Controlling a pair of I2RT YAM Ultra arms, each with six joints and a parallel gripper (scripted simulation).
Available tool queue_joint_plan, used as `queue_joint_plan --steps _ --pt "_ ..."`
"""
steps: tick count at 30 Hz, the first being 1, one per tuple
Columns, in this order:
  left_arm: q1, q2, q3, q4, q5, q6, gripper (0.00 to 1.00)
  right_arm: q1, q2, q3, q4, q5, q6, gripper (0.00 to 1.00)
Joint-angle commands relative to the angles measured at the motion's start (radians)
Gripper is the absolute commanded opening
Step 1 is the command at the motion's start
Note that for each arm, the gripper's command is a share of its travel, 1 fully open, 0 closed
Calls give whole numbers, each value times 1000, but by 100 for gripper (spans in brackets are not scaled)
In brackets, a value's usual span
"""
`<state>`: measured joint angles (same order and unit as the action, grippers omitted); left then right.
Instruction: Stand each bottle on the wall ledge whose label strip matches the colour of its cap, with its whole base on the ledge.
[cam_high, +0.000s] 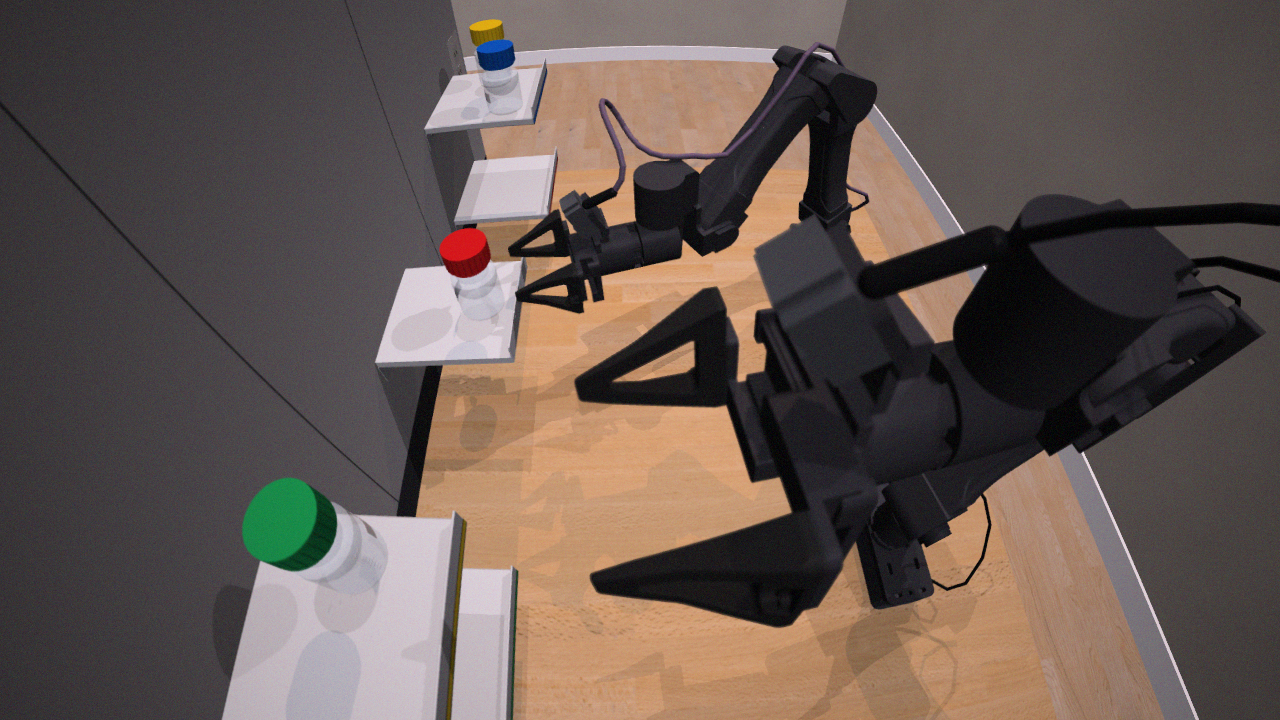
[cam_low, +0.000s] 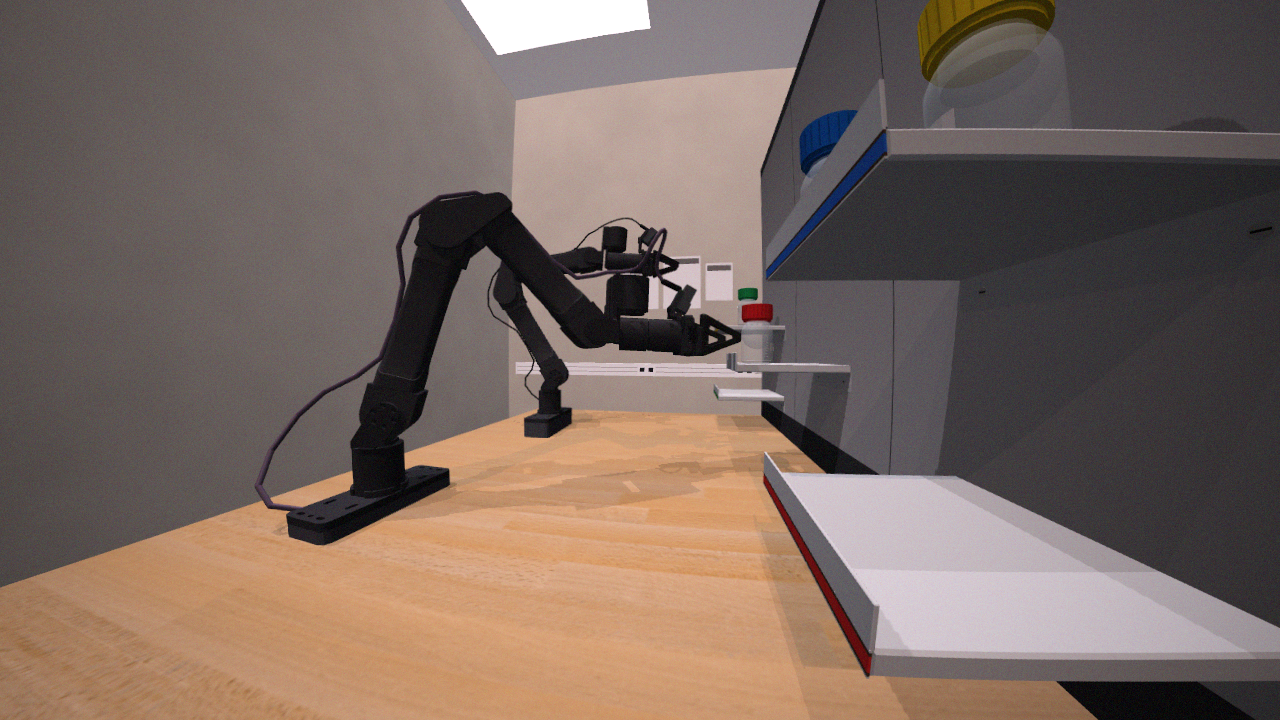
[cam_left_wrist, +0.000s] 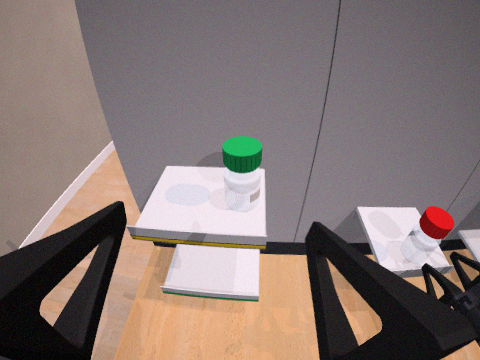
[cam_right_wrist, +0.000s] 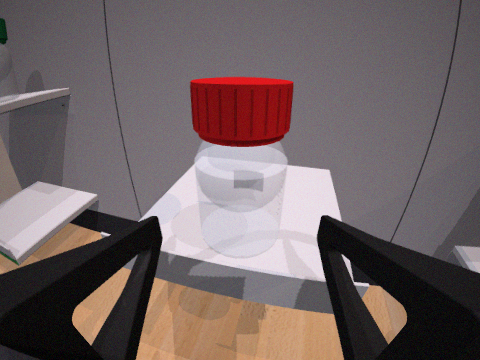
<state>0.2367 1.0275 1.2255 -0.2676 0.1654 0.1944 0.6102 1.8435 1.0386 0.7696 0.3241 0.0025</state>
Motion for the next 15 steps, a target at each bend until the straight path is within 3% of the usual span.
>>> queue_joint_plan --steps 1,15 --pt "-8 15 29 -37 -9 1 100 -9 -13 31 26 -8 -9 81" --pt "-8 15 29 -38 -9 1 100 -19 14 83 -20 -20 -3 81"
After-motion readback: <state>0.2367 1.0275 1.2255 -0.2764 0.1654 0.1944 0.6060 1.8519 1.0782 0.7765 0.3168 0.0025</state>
